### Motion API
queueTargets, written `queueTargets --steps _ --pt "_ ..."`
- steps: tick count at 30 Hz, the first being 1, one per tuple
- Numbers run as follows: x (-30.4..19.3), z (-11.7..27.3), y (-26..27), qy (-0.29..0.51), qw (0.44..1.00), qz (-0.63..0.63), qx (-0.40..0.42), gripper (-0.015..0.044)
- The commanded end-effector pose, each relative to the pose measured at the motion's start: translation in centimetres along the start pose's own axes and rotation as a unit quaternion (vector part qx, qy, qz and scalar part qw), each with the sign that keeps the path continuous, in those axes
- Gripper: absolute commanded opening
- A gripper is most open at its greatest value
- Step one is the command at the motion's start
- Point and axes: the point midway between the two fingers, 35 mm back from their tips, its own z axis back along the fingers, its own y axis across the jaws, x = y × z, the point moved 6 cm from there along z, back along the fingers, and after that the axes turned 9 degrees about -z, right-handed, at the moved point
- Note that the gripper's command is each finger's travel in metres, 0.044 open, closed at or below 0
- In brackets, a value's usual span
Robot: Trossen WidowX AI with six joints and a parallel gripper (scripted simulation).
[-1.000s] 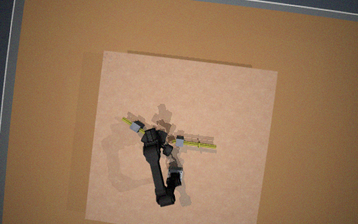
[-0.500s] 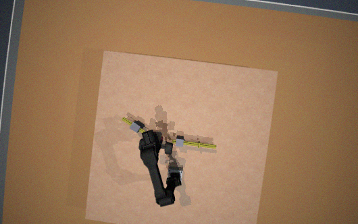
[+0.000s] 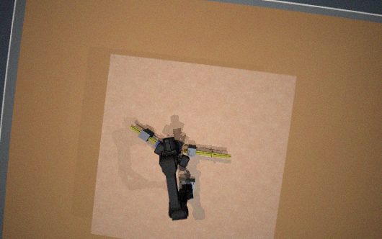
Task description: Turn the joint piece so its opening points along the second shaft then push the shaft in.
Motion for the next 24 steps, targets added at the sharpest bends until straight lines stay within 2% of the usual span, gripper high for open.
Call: queueTargets --steps 1,12,24 --pt "0.6 -0.3 -0.7 0.013 0.998 -0.052 0.014 0.0440" --pt "2.3 -1.6 -3.3 0.061 0.970 -0.230 0.051 0.0440" --pt "3.7 -2.9 -6.3 0.118 0.899 -0.413 0.086 0.0440"
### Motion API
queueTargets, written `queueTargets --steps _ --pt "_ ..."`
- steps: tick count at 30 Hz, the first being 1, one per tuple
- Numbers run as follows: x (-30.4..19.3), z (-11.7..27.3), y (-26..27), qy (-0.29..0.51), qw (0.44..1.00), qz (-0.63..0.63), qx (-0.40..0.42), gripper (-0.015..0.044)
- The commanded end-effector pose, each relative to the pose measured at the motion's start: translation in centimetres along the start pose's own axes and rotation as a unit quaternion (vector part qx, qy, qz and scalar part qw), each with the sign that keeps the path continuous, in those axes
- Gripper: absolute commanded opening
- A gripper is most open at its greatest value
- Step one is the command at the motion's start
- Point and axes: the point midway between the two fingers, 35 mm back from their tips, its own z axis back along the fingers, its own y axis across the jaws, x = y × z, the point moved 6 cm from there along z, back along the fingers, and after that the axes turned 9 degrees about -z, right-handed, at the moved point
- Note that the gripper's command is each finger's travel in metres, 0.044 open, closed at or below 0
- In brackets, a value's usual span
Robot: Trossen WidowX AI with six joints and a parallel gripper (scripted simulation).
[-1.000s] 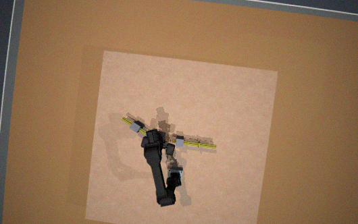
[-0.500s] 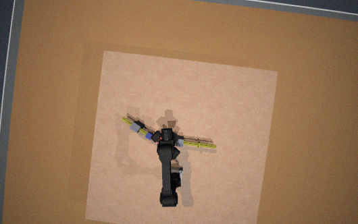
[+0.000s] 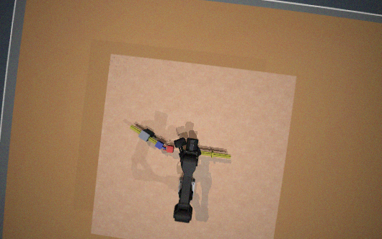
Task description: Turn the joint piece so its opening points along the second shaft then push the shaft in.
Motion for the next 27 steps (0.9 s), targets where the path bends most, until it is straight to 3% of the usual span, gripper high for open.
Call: queueTargets --steps 1,12,20,27 --pt "0.8 -0.1 -0.3 0.018 0.998 -0.051 0.010 0.0440" --pt "3.2 -0.4 -1.5 0.070 0.976 -0.202 0.033 0.0440" --pt "3.5 -0.3 -1.5 0.066 0.978 -0.192 0.035 0.0440" --pt "5.8 0.7 -1.5 0.024 0.995 -0.085 0.048 0.0440"
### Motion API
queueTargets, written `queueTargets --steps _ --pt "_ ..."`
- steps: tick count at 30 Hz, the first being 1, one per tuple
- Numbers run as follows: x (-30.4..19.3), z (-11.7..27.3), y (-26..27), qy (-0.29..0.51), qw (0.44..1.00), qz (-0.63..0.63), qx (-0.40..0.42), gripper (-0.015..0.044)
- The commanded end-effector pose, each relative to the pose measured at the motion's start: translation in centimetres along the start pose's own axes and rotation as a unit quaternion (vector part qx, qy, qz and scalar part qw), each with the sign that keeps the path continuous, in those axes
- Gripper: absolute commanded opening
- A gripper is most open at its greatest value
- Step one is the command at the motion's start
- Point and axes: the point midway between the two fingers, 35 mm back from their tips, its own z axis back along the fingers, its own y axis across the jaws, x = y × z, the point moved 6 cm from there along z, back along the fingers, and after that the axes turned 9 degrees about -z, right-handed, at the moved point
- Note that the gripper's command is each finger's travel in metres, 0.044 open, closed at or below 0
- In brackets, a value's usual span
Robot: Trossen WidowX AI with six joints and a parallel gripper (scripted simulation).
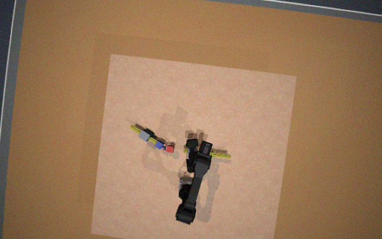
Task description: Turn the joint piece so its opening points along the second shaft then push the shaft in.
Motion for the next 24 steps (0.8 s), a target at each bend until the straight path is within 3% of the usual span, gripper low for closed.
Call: queueTargets --steps 1,12,24 --pt "1.1 0.7 0.3 -0.019 0.999 0.048 0.004 0.0440" --pt "4.9 2.7 0.9 -0.081 0.971 0.223 -0.003 0.0440" --pt "9.1 5.2 0.9 -0.139 0.905 0.399 -0.048 0.0440"
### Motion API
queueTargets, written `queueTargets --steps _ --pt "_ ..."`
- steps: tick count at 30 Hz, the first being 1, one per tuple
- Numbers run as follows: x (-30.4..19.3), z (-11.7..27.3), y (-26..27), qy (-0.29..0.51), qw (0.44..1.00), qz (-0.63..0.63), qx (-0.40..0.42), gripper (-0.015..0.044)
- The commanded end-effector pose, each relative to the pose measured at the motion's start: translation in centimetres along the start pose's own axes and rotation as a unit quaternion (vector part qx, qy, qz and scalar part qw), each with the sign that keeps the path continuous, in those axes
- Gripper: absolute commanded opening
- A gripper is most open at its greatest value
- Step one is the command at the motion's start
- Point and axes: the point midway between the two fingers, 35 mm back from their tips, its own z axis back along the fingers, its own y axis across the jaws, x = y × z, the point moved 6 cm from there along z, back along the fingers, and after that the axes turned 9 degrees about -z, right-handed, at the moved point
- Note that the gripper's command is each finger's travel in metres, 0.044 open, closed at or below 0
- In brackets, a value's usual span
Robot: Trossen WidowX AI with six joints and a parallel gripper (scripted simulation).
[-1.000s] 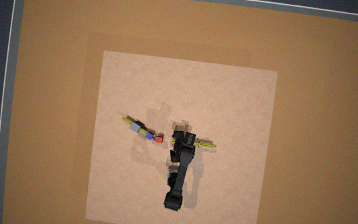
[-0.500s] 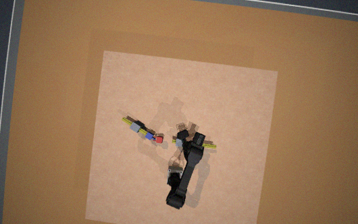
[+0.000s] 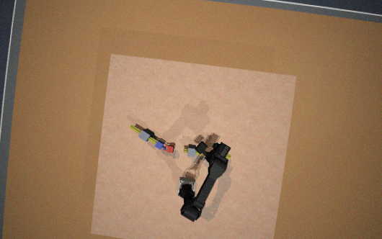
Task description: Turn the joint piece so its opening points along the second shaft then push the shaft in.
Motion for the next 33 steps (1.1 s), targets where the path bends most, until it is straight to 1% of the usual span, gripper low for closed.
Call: queueTargets --steps 1,9,19,24,33 --pt "0.9 0.4 -1.0 -0.011 0.999 0.048 -0.015 0.0440" --pt "2.9 1.3 -3.5 -0.027 0.983 0.172 -0.057 0.0440" --pt "4.9 2.4 -6.8 -0.023 0.944 0.310 -0.110 0.0440" --pt "4.9 2.3 -6.9 -0.025 0.947 0.302 -0.110 0.0440" --pt "5.1 1.0 -7.4 -0.054 0.982 0.158 -0.094 0.0440"
